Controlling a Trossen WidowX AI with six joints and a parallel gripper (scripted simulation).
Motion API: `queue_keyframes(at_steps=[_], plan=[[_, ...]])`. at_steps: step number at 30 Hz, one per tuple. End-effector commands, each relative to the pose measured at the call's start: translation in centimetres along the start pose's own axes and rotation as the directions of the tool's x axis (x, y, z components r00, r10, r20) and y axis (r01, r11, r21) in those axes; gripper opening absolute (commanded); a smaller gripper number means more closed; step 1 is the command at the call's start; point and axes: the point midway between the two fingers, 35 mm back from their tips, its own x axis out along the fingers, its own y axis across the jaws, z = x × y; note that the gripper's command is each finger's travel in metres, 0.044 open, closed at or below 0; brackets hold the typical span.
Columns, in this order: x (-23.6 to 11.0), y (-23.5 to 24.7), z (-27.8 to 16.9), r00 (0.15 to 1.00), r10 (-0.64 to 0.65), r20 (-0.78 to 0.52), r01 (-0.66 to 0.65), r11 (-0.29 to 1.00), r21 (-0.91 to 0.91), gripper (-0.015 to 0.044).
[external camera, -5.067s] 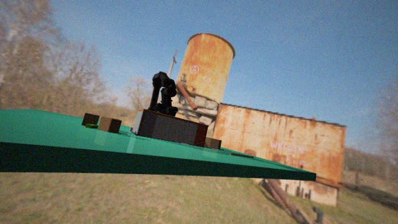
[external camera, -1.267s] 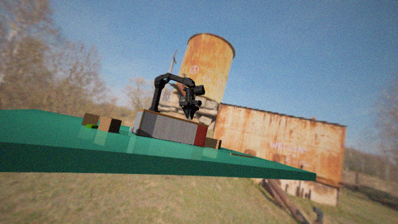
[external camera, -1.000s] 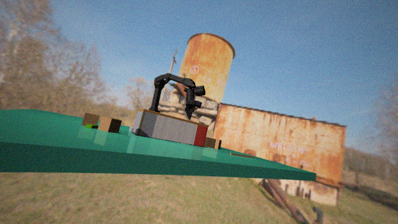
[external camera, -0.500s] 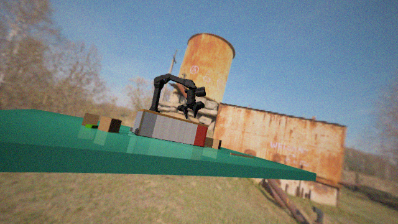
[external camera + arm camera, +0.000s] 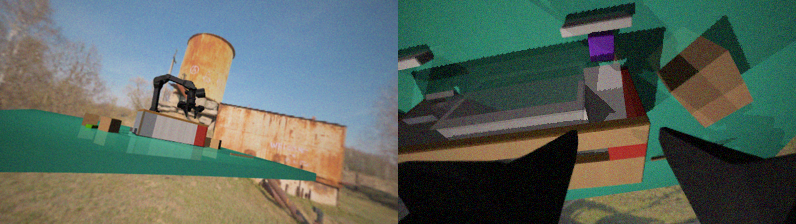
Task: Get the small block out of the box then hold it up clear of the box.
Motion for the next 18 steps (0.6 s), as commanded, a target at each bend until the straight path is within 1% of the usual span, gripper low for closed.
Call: queue_keyframes(at_steps=[1,6,8,13,15,18], plan=[[0.1,0.1,0.1,1.0,0.01,-0.013,-0.012,0.995,-0.095,0.0285],[0.3,0.1,0.2,1.0,0.01,-0.013,-0.012,0.995,-0.095,0.0285],[2.0,0.0,0.7,1.0,0.01,-0.014,-0.011,0.995,-0.095,0.0285],[8.0,0.4,3.4,1.0,0.01,-0.013,-0.012,0.995,-0.095,0.0285],[8.7,0.6,3.8,1.0,0.01,-0.013,-0.012,0.995,-0.095,0.0285],[8.7,0.6,3.8,1.0,0.01,-0.013,-0.012,0.995,-0.095,0.0285]])
